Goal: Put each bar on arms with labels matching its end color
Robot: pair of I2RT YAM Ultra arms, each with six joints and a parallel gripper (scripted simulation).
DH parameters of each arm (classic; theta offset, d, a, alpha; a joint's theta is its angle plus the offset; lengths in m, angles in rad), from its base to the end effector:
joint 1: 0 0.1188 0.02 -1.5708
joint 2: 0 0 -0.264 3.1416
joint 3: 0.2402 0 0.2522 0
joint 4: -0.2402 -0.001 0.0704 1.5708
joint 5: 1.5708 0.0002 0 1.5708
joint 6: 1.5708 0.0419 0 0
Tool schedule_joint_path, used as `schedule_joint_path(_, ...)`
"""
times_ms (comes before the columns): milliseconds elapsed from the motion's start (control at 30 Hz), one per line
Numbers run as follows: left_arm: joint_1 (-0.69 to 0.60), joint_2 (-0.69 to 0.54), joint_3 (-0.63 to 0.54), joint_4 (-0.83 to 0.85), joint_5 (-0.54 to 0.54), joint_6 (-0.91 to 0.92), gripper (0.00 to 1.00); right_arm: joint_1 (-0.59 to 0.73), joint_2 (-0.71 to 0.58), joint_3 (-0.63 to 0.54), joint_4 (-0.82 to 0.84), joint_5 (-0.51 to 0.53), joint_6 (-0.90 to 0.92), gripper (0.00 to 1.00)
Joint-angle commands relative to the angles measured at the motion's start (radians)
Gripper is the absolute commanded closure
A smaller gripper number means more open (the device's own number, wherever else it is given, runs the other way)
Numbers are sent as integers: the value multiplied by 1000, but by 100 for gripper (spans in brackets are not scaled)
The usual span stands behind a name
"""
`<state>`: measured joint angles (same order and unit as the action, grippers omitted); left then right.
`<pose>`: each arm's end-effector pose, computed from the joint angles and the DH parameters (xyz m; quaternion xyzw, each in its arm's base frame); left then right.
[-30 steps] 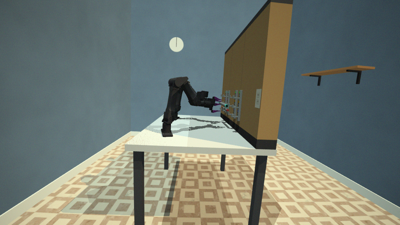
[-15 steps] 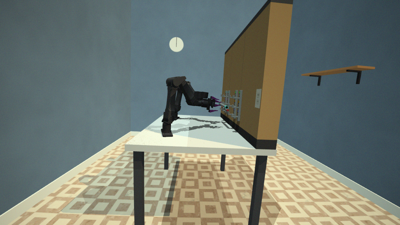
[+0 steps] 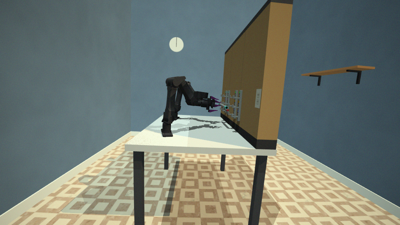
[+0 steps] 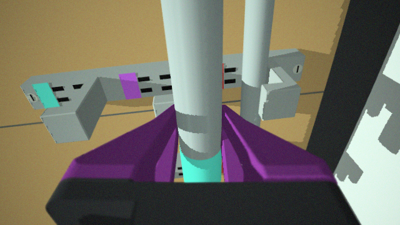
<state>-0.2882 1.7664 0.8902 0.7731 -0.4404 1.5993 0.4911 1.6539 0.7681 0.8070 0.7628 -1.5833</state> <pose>0.3715 -0.0905 0.2166 0.5010 0.5437 0.5270 0.4192 0.3163 0.1374 0.2220 -0.4584 0.5642 -0.5608 0.3963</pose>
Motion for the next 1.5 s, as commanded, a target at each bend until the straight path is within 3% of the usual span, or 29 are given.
schedule_joint_path(0, -8, -21, 6, 75, -3, -29, 100, 9, -37, 1, 39, 6, 11, 0)
schedule_joint_path(1467, -6, -65, 14, 27, 0, -28, 100, 9, -37, 1, 39, 6, 11, 0)
